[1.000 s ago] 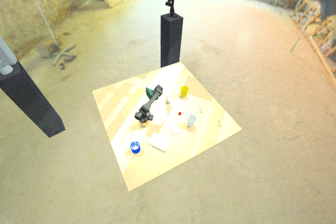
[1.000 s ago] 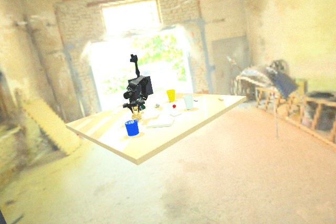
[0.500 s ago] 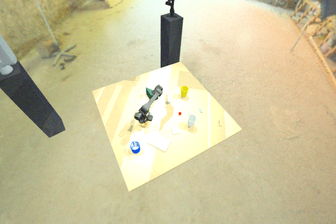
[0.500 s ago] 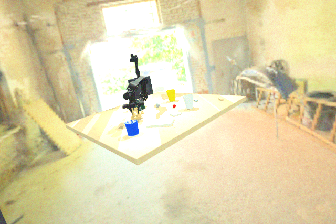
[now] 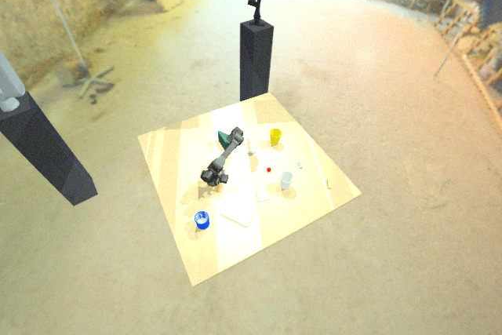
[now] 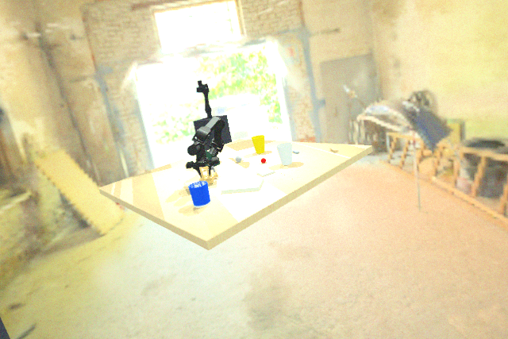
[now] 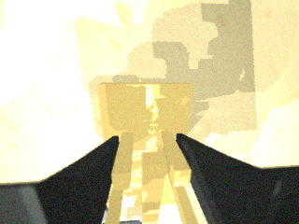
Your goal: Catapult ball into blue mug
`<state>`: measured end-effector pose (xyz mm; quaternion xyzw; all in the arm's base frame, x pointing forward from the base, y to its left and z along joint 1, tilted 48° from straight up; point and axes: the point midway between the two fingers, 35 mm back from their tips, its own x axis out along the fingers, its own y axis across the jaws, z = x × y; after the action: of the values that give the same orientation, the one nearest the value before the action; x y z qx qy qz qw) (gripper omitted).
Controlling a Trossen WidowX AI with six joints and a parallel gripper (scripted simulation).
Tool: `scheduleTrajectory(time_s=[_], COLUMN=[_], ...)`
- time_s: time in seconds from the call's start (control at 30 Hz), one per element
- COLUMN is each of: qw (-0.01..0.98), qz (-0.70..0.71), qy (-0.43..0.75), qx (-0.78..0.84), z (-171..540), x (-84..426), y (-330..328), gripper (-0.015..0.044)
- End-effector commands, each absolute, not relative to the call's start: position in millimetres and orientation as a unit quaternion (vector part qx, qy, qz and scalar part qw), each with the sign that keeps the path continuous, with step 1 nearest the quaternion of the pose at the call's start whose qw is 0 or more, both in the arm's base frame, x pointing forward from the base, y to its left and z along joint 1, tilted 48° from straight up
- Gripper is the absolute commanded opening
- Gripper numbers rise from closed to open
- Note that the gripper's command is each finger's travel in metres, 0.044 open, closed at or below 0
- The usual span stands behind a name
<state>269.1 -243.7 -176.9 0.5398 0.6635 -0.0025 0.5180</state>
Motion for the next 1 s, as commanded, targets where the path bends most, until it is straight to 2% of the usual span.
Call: scheduleTrajectory(time_s=[0.0,0.33,0.87,0.9,0.97], qw=[0.518,0.518,0.52,0.523,0.528], qz=[-0.005,-0.002,-0.003,-0.004,-0.006], qy=[0.66,0.664,0.663,0.662,0.66], qx=[0.544,0.54,0.539,0.537,0.534], z=[-181,-182,-177,-169,-150], x=[270,270,270,269,266], y=[-240,-238,-245,-255,-276], gripper=[0.0,0.0,0.042,0.044,0.044])
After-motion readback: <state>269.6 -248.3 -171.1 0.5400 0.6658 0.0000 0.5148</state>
